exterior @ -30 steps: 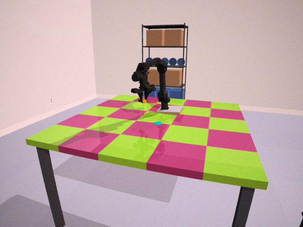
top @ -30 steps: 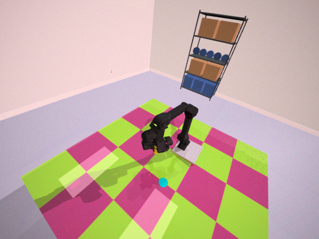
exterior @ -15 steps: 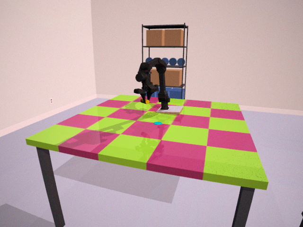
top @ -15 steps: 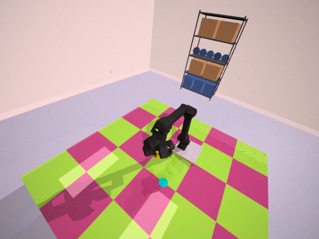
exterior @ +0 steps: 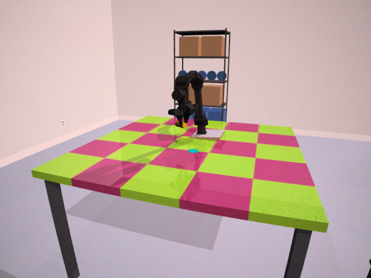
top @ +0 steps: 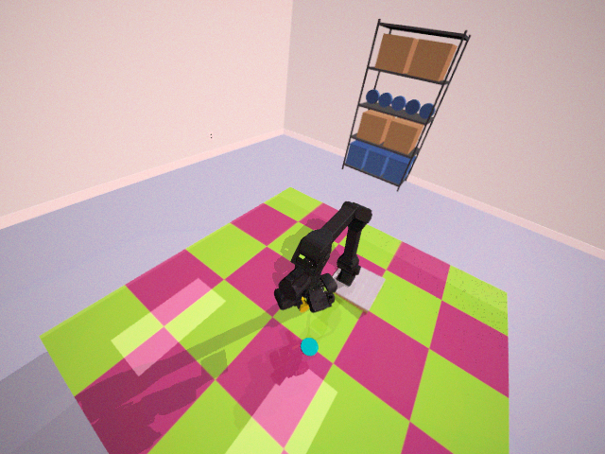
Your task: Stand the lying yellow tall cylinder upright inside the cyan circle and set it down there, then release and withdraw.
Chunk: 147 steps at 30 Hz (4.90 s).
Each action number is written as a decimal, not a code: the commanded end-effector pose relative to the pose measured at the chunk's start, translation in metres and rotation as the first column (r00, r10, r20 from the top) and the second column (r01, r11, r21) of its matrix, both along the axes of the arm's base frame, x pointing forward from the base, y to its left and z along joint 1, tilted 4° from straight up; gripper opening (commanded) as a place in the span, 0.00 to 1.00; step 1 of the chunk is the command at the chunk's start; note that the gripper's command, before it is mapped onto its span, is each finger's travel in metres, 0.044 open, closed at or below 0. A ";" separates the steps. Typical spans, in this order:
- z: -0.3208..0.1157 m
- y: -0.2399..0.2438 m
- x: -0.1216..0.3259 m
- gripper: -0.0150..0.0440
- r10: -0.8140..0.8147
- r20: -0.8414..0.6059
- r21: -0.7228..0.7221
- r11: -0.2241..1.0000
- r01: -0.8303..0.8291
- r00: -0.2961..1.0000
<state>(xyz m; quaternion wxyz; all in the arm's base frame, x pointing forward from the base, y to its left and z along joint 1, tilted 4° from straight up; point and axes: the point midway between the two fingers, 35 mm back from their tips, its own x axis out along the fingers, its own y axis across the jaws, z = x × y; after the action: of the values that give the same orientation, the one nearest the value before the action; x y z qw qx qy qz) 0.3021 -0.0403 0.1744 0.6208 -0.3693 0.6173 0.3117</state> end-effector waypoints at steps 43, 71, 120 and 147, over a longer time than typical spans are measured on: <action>-0.008 0.071 0.032 0.43 0.136 -0.032 0.091 0.987 -0.133 0.990; -0.023 0.073 0.027 0.43 0.172 -0.028 0.281 0.947 -0.157 0.985; -0.037 0.076 0.022 0.43 0.189 0.076 0.575 0.794 -0.198 0.979; -0.037 0.074 0.021 0.43 0.158 0.173 0.697 0.678 -0.234 0.972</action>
<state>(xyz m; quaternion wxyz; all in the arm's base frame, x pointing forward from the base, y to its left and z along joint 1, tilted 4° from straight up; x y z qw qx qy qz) 0.3239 0.0346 0.1372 0.7033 -0.1841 0.3834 0.5696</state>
